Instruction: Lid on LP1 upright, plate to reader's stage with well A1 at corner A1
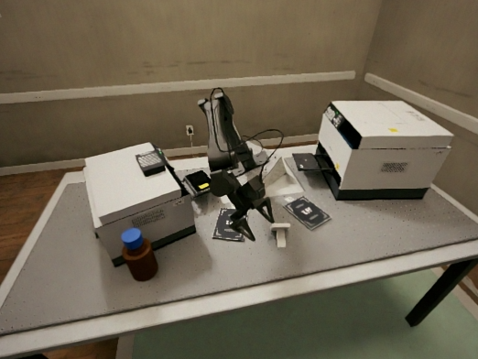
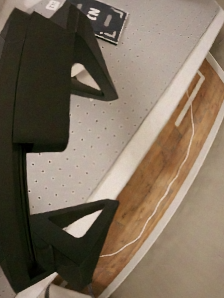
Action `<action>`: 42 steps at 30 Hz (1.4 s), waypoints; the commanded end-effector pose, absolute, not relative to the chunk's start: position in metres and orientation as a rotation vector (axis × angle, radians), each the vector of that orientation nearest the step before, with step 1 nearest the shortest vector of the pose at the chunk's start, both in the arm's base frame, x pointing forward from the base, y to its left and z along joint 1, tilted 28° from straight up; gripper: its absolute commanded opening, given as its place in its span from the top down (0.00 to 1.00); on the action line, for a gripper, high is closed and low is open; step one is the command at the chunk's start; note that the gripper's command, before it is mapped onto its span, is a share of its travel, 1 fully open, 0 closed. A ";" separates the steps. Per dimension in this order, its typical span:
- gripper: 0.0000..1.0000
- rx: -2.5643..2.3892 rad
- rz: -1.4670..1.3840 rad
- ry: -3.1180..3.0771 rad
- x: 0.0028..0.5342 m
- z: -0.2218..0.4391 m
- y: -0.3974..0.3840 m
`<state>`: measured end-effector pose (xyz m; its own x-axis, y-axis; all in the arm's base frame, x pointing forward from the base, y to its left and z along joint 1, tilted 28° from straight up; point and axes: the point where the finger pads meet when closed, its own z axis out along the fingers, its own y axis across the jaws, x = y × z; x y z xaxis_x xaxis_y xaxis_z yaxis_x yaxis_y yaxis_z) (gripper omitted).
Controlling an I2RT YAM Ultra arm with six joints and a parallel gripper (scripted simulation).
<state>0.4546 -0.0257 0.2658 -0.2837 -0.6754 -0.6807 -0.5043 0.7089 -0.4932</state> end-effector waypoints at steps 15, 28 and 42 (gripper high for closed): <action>0.00 -0.923 -0.302 2.083 0.398 0.259 -0.061; 0.00 -0.930 -0.336 2.165 0.355 0.253 -0.086; 0.00 -0.936 -0.383 2.282 0.311 0.246 -0.103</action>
<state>0.3319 -0.1074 0.2478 -0.5518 -0.6976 -0.4569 -0.5005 0.7153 -0.4877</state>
